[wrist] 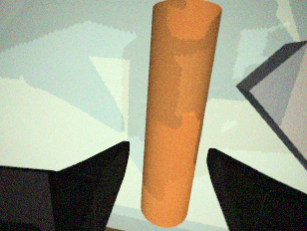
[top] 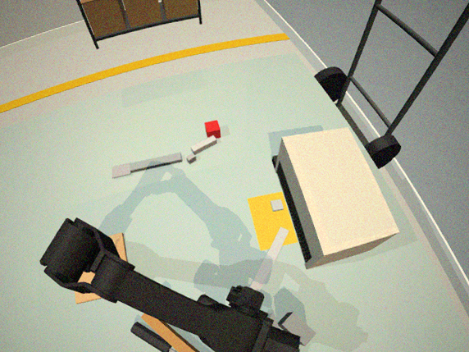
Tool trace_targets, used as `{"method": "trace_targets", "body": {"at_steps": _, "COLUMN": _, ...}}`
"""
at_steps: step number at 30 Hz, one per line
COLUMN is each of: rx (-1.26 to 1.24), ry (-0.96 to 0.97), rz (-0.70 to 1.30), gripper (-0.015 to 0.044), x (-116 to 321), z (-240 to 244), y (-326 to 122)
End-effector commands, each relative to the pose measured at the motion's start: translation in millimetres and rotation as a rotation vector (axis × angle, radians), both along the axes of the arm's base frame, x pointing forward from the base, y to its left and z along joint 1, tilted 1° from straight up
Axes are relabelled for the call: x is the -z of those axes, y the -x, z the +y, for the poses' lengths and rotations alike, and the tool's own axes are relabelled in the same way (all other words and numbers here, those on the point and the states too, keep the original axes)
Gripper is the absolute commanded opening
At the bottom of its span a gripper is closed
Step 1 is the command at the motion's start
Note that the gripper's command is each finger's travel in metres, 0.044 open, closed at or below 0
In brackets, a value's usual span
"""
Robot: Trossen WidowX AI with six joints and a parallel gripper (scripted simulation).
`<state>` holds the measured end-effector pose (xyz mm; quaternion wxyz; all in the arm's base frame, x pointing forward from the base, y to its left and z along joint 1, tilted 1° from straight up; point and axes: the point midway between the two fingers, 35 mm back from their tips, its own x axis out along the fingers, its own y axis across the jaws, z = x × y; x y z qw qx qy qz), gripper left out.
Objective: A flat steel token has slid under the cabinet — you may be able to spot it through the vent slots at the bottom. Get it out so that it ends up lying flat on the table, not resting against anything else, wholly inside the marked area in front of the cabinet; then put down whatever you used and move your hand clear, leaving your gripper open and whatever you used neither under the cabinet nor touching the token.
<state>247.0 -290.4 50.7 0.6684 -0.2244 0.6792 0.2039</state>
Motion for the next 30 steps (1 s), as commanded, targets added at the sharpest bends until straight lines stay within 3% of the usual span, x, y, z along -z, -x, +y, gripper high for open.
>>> {"method": "trace_targets", "body": {"at_steps": 1, "rx": -0.001, "ry": 0.007, "rz": -0.017, "gripper": 0.0270, "x": 1.8, "z": 0.0, "y": -0.1}}
{"method": "trace_targets", "body": {"at_steps": 12, "rx": -0.006, "ry": 0.007, "rz": -0.018, "gripper": 0.0270, "x": 5.9, "z": -0.1, "y": 0.9}}
{"method": "trace_targets", "body": {"at_steps": 17, "rx": 0.005, "ry": 0.011, "rz": -0.013, "gripper": 0.0139, "x": 3.6, "z": -0.9, "y": 1.7}}
{"method": "trace_targets", "body": {"at_steps": 25, "rx": 0.005, "ry": 0.011, "rz": -0.013, "gripper": 0.0085, "x": 3.6, "z": -0.9, "y": 1.7}}
{"method": "trace_targets", "body": {"at_steps": 28, "rx": 0.005, "ry": 0.011, "rz": -0.013, "gripper": 0.0006, "x": 3.6, "z": -0.9, "y": 1.7}}
{"method": "trace_targets", "body": {"at_steps": 30, "rx": 0.005, "ry": 0.010, "rz": -0.013, "gripper": 0.0000, "x": 3.5, "z": -1.1, "y": 1.9}}
